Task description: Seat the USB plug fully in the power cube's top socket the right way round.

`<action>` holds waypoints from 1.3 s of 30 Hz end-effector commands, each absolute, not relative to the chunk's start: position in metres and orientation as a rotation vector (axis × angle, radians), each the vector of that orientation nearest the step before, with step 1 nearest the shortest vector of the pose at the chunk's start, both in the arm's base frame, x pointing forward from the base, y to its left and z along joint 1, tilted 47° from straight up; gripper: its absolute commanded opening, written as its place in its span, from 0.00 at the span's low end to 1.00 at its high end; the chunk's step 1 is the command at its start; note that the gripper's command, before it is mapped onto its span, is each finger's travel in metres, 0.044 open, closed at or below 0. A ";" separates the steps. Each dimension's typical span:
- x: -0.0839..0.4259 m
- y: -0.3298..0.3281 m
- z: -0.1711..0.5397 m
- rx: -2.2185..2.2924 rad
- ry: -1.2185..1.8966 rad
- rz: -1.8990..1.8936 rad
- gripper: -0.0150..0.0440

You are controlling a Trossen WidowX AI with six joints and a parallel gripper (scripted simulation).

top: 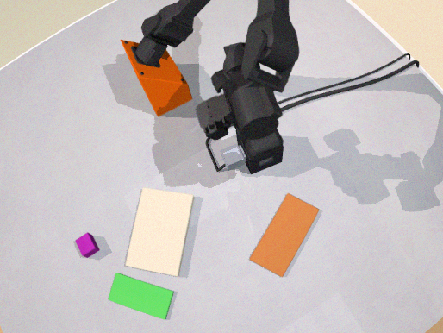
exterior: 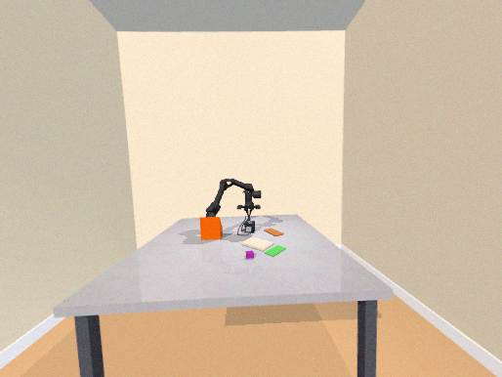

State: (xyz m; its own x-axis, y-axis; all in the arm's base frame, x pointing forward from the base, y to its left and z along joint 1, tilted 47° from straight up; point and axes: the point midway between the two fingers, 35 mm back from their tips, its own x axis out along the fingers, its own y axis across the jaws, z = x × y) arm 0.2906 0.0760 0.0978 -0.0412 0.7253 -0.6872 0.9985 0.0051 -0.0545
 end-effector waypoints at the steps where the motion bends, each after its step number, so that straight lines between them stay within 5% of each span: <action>1: 0.291 0.073 0.100 1.762 1.813 -0.762 0.25; 22: 0.291 0.066 0.107 1.755 1.815 -0.746 0.25; 39: 0.291 0.067 0.106 1.483 1.813 -0.333 0.25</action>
State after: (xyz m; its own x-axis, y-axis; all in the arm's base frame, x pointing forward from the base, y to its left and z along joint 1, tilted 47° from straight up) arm 0.2912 0.0666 0.1067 -0.0412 0.7250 -0.6875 0.9554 0.2300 0.1852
